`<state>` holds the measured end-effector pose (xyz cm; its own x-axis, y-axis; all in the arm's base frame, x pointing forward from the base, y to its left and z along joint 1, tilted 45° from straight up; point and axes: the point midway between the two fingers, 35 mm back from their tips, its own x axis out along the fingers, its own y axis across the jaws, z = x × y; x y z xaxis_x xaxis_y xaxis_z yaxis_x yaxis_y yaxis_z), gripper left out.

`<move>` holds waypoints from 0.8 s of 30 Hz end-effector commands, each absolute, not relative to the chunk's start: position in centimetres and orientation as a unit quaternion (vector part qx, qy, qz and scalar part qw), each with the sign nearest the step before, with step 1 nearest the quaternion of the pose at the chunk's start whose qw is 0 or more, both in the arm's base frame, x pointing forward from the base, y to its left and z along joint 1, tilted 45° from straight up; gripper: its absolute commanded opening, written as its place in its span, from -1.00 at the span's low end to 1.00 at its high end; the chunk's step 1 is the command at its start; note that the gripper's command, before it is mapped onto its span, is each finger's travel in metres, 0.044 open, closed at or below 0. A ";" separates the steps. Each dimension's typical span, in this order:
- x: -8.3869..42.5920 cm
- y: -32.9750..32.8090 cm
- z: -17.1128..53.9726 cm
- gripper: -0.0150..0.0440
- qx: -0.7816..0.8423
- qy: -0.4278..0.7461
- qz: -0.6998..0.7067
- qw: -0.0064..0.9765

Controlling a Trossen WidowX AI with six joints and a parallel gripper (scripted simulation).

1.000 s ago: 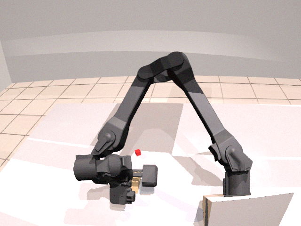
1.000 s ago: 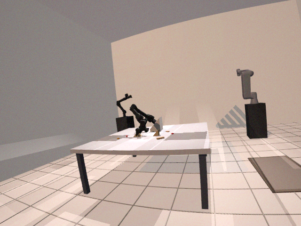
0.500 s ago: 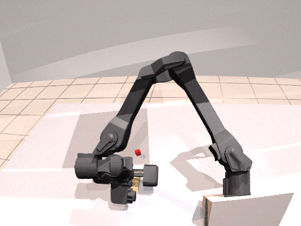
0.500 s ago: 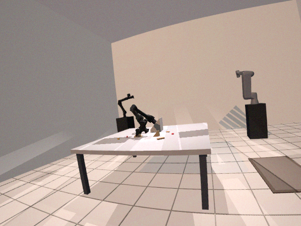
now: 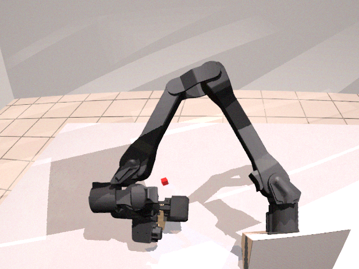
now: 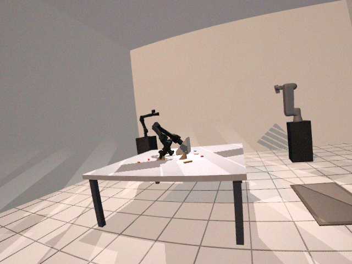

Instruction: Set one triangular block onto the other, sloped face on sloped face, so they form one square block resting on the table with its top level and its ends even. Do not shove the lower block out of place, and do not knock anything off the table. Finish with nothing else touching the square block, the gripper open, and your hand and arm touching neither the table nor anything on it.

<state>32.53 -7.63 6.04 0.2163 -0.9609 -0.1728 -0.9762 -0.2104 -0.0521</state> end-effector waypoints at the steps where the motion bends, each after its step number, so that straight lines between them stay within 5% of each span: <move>1: 32.5 -7.6 6.0 -0.14 -0.776 0.624 0.051 0.075; 5: 32.5 -7.0 6.4 -0.49 -0.778 0.621 0.055 0.077; 24: 31.1 -1.9 11.3 -0.49 -0.786 0.609 0.073 0.077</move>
